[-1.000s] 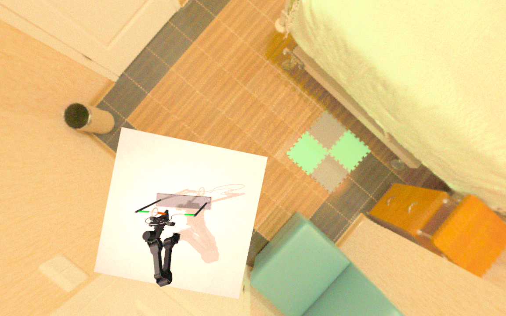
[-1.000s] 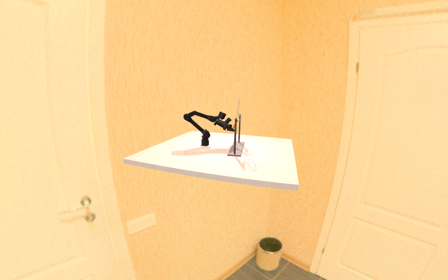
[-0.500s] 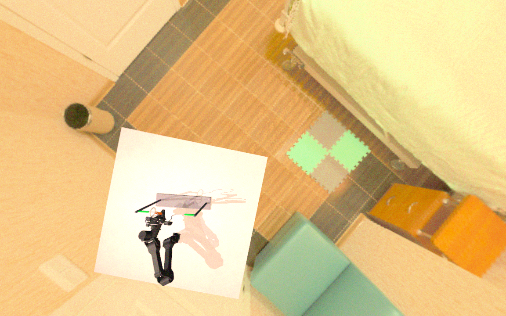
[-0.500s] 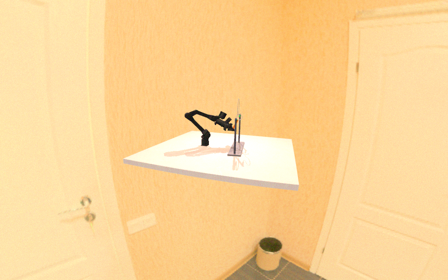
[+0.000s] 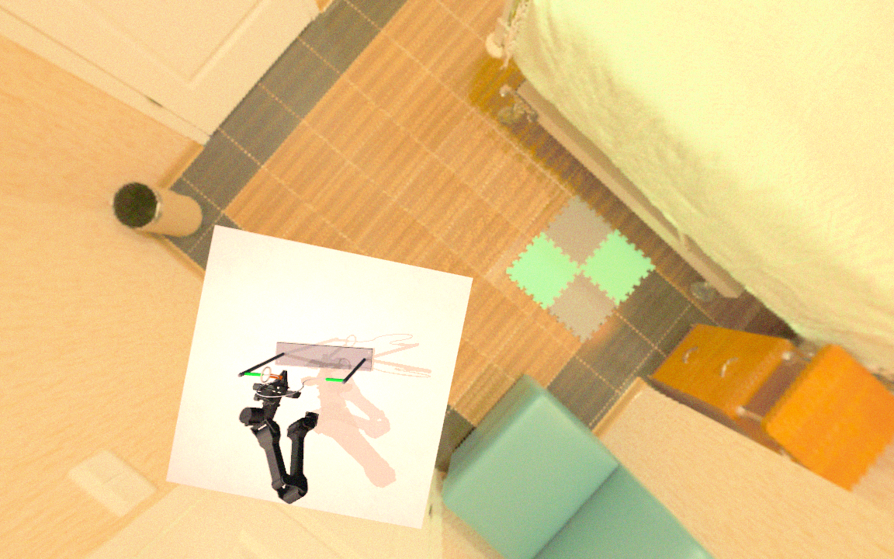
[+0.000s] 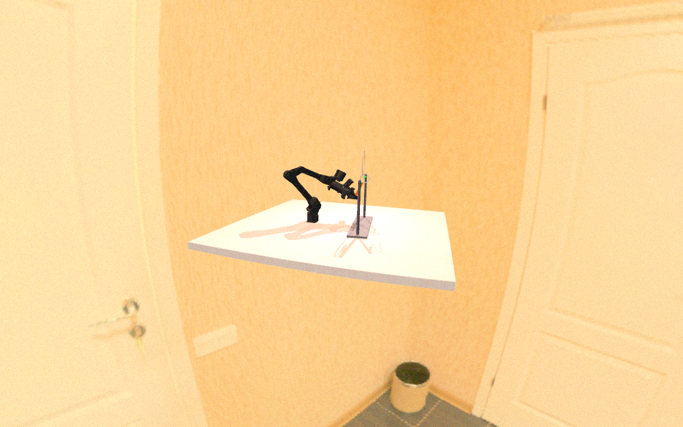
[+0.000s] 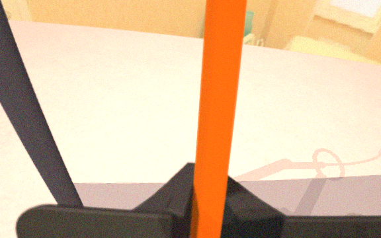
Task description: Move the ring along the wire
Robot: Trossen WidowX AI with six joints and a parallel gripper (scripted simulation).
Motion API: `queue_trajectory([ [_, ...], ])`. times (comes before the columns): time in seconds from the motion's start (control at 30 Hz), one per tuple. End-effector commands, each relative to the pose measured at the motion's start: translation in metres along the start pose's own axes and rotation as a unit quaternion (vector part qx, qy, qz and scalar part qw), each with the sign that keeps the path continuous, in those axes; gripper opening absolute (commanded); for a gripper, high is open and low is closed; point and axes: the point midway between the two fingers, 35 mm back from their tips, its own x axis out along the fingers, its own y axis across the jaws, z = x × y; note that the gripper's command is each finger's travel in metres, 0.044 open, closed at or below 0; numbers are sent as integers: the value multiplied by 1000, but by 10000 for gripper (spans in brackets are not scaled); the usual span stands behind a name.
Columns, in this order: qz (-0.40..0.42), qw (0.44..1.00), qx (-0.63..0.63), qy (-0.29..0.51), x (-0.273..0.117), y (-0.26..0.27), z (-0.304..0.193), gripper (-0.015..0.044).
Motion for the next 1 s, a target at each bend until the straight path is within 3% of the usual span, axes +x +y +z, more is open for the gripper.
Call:
queue_trajectory([
  [0.0, 0, 1000, 2, -2, -1, 5, 1, -150],
  [0.97, 0, 1000, 3, -2, -1, 27, -5, -150],
])
